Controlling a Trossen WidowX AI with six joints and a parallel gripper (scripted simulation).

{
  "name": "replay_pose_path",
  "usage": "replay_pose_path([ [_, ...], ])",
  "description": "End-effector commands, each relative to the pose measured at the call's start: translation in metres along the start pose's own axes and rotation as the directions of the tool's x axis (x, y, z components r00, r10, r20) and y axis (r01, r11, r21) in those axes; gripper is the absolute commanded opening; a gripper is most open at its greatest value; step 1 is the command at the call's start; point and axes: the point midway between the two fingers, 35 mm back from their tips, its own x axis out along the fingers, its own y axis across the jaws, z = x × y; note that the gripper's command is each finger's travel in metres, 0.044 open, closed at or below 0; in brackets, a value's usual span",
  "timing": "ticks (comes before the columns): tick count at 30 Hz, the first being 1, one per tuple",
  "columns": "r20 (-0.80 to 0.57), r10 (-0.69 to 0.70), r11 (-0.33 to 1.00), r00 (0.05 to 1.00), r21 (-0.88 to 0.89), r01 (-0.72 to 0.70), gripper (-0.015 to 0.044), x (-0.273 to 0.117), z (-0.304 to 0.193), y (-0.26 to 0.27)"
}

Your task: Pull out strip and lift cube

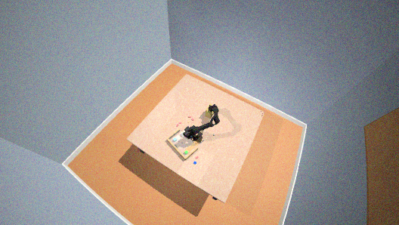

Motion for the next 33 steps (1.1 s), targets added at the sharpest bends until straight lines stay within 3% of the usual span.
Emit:
replay_pose_path([
  [1,0.001,0.000,1.000,1.000,-0.001,0.000,0.0105,-0.001,0.000,0.000],
  [6,0.001,0.000,1.000,1.000,-0.001,0.000,0.0000,-0.003,-0.002,0.000],
  [20,-0.001,0.001,1.000,1.000,0.007,-0.001,0.0000,-0.042,-0.056,-0.014],
  [33,-0.003,0.001,1.000,1.000,0.009,-0.001,0.0000,-0.043,-0.088,-0.021],
])
